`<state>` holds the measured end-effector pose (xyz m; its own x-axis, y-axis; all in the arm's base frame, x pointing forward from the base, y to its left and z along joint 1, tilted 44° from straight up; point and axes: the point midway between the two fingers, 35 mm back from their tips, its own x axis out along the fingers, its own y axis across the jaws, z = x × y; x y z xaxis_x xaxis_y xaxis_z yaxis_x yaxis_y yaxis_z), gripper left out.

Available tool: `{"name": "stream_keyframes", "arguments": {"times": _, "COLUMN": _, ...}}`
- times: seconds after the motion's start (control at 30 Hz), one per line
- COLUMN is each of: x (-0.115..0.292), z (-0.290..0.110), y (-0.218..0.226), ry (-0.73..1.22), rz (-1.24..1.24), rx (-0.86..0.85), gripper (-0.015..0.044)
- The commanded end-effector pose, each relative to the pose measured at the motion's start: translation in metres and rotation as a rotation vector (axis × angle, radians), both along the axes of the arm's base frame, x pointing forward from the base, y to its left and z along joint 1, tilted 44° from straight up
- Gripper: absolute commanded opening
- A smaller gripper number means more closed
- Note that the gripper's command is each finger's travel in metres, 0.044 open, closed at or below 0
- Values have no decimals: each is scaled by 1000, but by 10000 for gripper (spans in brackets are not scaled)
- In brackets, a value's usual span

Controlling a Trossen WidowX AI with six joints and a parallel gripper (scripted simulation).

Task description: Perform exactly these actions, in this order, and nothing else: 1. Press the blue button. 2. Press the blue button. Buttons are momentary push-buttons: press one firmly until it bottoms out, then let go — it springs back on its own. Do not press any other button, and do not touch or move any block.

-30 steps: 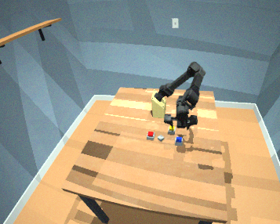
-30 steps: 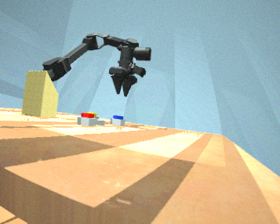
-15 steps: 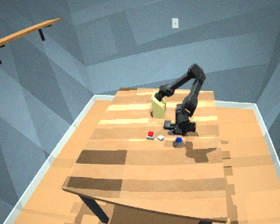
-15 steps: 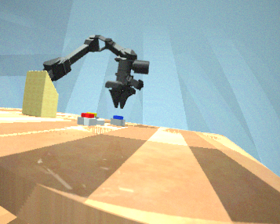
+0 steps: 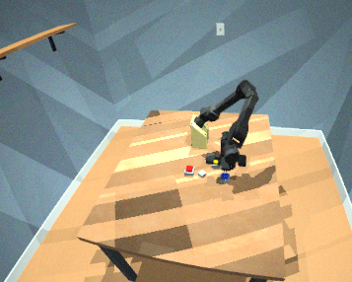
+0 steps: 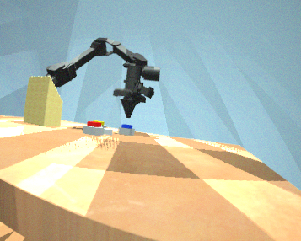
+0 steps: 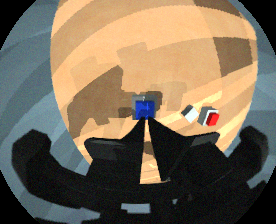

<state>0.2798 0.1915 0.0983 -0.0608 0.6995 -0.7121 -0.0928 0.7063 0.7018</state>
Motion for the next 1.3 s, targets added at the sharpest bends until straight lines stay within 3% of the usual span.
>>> {"name": "stream_keyframes", "arguments": {"times": 0.0, "x": 0, "z": -1, "y": 0, "ry": 2, "rz": -4, "rx": -4, "gripper": 20}}
{"name": "stream_keyframes", "arguments": {"times": 1.27, "x": -2, "z": -24, "y": 23, "ry": 2, "rz": -4, "rx": -3, "gripper": 20}}
